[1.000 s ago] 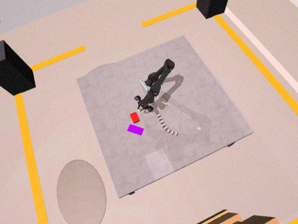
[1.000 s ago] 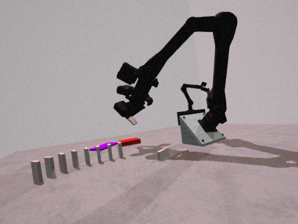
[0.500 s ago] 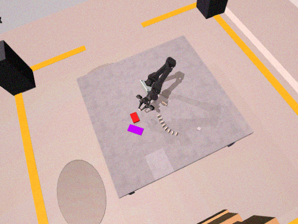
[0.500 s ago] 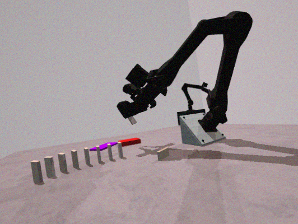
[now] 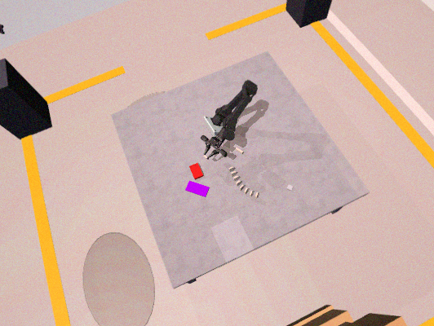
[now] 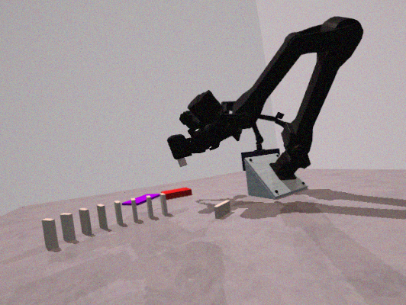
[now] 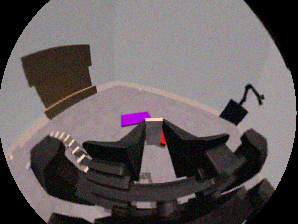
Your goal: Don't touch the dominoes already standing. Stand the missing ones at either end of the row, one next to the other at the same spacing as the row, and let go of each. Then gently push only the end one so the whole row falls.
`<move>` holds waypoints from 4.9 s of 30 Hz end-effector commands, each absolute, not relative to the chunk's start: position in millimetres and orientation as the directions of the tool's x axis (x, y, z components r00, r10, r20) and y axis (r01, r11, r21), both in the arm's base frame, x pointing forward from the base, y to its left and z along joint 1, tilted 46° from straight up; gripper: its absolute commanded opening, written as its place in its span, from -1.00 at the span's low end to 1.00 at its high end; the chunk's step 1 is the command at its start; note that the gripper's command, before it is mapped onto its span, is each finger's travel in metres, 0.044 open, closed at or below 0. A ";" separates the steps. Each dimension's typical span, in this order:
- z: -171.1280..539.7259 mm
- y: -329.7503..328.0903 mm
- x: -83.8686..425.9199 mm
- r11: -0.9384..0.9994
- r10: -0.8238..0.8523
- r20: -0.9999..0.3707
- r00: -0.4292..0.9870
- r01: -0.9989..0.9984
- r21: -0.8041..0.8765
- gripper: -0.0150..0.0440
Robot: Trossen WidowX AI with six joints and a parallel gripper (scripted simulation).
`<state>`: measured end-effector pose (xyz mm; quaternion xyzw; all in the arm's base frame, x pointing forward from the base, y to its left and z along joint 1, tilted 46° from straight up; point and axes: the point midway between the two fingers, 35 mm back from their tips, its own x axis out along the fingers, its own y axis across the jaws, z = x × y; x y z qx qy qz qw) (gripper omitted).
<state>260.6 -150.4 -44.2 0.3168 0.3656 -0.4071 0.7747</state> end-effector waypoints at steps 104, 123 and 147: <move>-93.2 -77.8 237.6 0.429 -0.495 -0.711 0.500 0.852 0.301 1.00; -129.1 -123.0 271.7 0.556 -0.230 -0.947 0.226 0.829 0.062 1.00; -62.3 -145.0 260.7 0.436 0.691 -0.716 -0.100 0.848 0.303 1.00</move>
